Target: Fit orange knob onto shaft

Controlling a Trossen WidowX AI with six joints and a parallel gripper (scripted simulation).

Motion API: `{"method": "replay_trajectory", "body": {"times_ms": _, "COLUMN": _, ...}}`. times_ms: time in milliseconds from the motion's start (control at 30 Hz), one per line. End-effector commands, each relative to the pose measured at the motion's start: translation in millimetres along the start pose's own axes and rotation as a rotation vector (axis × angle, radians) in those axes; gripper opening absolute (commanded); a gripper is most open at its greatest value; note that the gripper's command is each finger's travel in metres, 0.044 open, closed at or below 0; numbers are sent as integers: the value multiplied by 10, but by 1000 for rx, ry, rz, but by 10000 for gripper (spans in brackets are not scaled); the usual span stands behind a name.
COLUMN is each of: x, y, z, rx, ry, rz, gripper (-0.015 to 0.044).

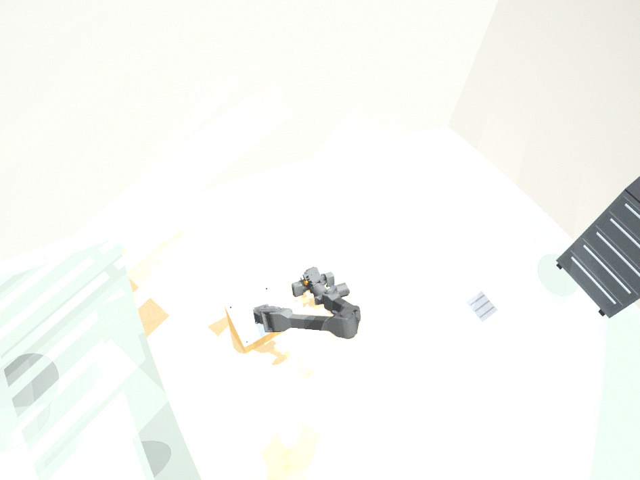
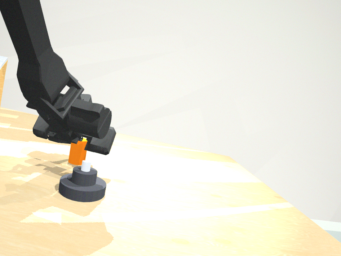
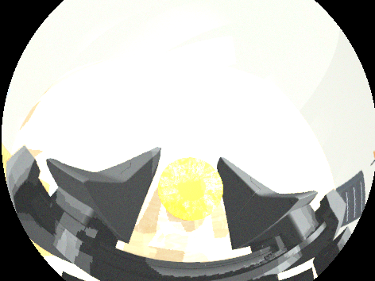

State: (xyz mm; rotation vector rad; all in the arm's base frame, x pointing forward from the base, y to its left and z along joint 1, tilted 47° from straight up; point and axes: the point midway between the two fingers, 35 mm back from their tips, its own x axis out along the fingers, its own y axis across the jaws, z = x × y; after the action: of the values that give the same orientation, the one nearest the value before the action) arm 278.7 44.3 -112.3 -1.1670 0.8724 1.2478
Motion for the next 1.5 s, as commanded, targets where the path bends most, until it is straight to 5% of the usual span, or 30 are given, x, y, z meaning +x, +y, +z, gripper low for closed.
{"method": "replay_trajectory", "body": {"times_ms": 0, "x": 0, "y": -3, "z": 7, "rx": 0, "ry": -5, "rz": -1, "gripper": 260}}
{"method": "replay_trajectory", "body": {"times_ms": 133, "x": 0, "y": -3, "z": 7, "rx": 0, "ry": -5, "rz": -1, "gripper": 260}}
{"method": "replay_trajectory", "body": {"times_ms": 367, "x": 0, "y": -3, "z": 7, "rx": 0, "ry": -5, "rz": -1, "gripper": 440}}
{"method": "replay_trajectory", "body": {"times_ms": 1000, "x": -398, "y": -3, "z": 697, "rx": 6, "ry": 10, "rz": 7, "gripper": 440}}
{"method": "replay_trajectory", "body": {"times_ms": 1167, "x": -296, "y": 119, "z": 676, "rx": 100, "ry": 414, "rz": 155, "gripper": 440}}
{"method": "replay_trajectory", "body": {"times_ms": 1333, "x": -454, "y": 61, "z": 801, "rx": 49, "ry": 902, "rz": 73, "gripper": 440}}
{"method": "replay_trajectory", "body": {"times_ms": 1467, "x": -530, "y": -5, "z": 905, "rx": 1, "ry": 1026, "rz": -4, "gripper": 440}}
